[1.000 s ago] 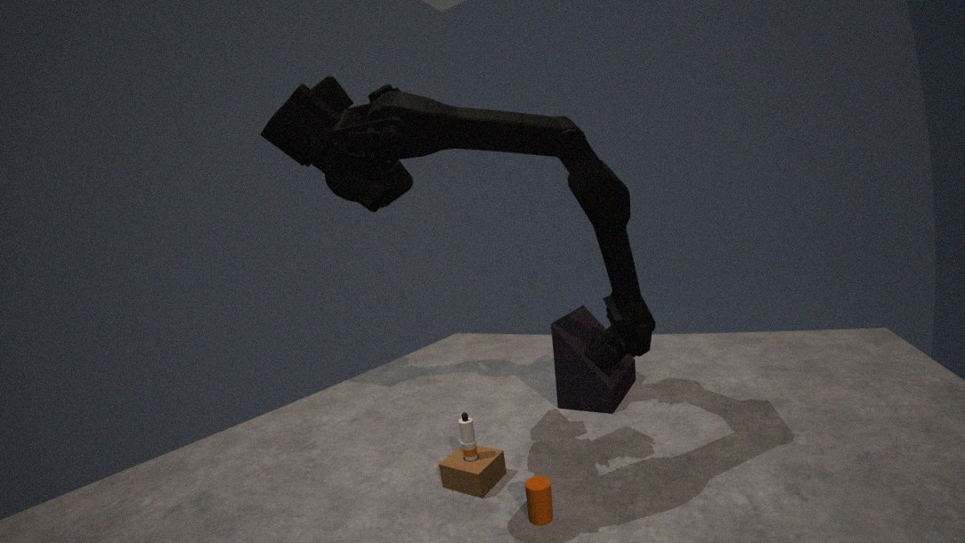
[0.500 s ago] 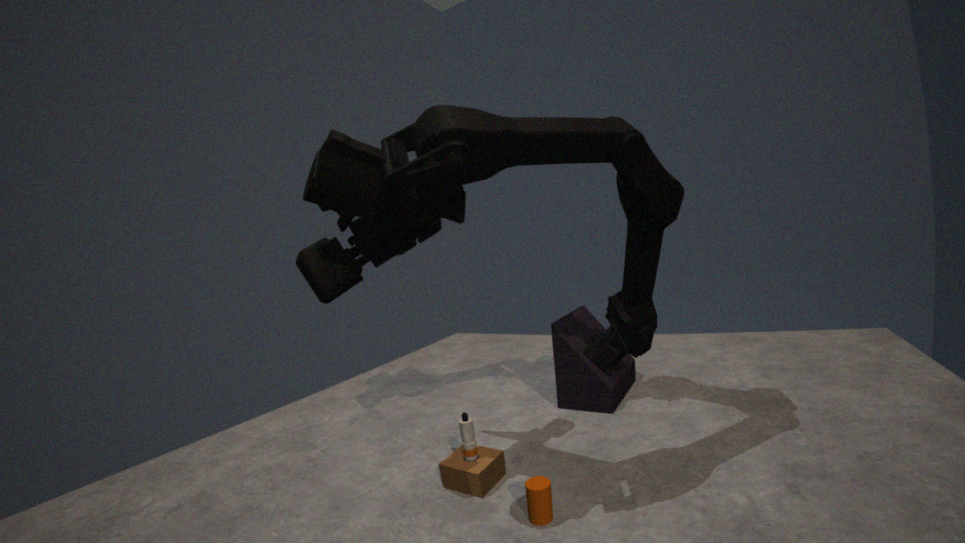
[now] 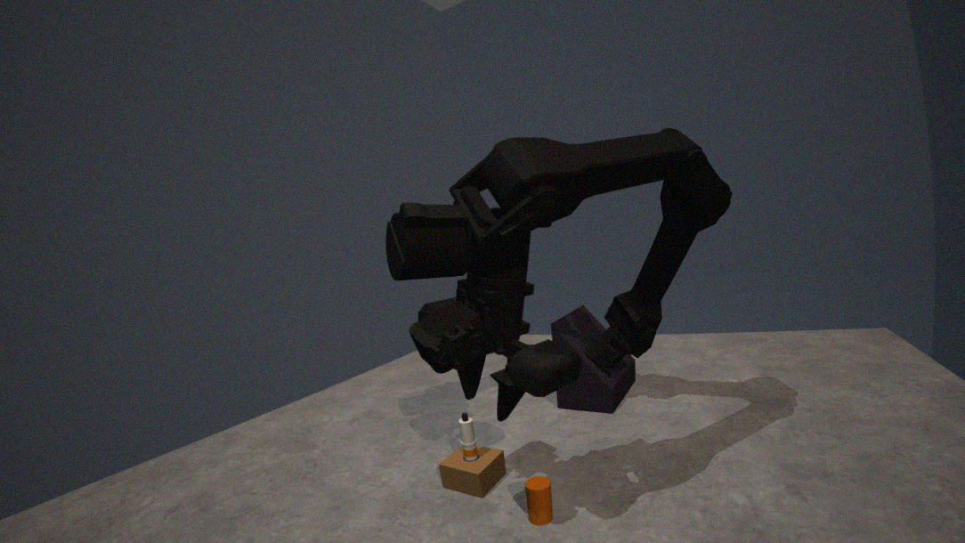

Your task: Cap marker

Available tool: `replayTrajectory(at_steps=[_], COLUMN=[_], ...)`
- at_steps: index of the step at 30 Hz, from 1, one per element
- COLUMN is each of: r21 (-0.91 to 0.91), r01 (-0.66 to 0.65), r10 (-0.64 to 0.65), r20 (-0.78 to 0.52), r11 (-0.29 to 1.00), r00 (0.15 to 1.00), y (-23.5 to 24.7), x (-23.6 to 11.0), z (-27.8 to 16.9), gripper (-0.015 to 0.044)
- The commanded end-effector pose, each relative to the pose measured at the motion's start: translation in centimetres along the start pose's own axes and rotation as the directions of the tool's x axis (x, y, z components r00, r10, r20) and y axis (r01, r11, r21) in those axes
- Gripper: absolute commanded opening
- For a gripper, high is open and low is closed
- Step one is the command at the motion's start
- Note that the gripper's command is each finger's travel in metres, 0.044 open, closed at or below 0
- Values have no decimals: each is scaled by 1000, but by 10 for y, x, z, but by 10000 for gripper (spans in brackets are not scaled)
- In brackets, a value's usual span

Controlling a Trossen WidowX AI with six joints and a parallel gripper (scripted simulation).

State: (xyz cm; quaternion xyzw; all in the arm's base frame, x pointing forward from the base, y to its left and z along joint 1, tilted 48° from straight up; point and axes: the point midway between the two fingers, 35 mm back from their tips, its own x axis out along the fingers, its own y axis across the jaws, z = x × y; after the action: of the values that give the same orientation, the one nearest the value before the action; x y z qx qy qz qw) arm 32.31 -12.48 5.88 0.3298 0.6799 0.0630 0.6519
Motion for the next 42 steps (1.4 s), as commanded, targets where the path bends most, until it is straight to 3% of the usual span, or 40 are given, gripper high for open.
replayTrajectory(at_steps=[1,10,15,42], r21=[-242,-242,-242,-242], r01=[-257,-256,-257,-257], r10=[259,259,260,261], r20=[-21,-20,-20,-20], r11=[936,936,935,935], r00=[966,966,965,965], y=[52,49,58,70], x=[5,6,38,80], z=[-19,-13,-14,-14], gripper=[243,243,243,243])
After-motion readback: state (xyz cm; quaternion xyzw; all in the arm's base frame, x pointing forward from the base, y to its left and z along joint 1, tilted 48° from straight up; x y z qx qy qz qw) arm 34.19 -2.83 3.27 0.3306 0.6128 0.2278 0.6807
